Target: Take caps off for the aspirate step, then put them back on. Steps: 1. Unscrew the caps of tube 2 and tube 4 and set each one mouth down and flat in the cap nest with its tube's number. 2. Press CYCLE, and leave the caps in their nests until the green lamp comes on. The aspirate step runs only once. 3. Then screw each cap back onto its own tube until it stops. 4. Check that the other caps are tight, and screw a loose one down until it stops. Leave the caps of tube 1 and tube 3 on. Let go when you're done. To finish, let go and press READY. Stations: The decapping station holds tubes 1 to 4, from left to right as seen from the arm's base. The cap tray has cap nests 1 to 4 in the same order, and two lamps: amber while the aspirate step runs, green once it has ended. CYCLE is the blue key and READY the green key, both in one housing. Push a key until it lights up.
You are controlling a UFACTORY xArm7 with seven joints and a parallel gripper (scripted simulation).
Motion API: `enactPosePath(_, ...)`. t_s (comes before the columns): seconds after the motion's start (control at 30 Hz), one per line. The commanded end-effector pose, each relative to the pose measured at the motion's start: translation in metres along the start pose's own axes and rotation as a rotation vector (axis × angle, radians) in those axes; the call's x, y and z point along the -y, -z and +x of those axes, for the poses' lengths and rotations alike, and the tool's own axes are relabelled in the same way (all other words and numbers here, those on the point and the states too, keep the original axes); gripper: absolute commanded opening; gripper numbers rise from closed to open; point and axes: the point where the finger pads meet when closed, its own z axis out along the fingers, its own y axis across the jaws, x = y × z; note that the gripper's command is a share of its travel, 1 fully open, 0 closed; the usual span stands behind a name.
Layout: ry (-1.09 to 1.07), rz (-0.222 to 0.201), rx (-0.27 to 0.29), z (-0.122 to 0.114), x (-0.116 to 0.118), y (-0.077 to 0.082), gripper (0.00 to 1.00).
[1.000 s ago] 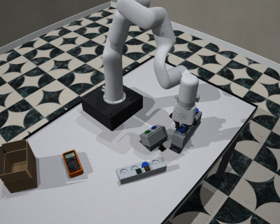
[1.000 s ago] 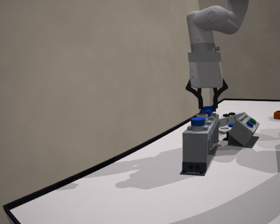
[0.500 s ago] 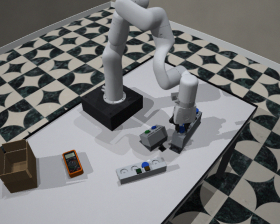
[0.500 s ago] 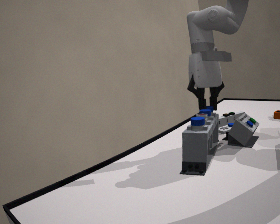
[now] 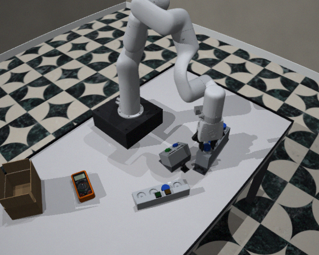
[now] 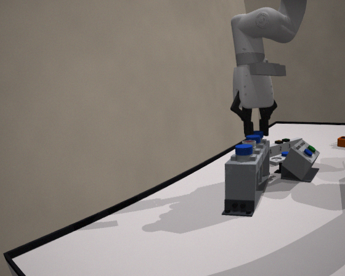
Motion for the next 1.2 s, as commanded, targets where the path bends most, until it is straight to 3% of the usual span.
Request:
enactPosePath(0.0, -0.166, -0.004, 0.003, -0.0012, -0.0013, 0.0015, 0.46)
enactPosePath(0.07, -0.313, -0.004, 0.002, -0.0012, -0.0013, 0.0015, 0.46)
enactPosePath(0.13, -0.313, -0.004, 0.002, -0.0012, -0.0013, 0.0015, 0.46)
enactPosePath(0.2, -0.499, -0.004, 0.002, -0.0012, -0.0013, 0.0015, 0.46)
enactPosePath(0.63, -1.210, -0.007, -0.002, -0.0012, -0.0012, 0.0014, 0.46)
enactPosePath(0.7, -1.210, -0.007, -0.002, -0.0012, -0.0012, 0.0014, 0.46)
enactPosePath(0.87, -1.542, -0.006, -0.003, -0.0012, -0.0012, 0.0014, 0.46)
enactPosePath(1.1, -1.570, -0.005, -0.001, -0.0011, -0.0012, 0.0014, 0.46)
enactPosePath(1.13, -1.570, -0.005, -0.001, -0.0012, -0.0012, 0.0014, 0.00)
enactPosePath(1.17, -1.570, -0.005, -0.001, -0.0012, -0.0012, 0.0014, 0.00)
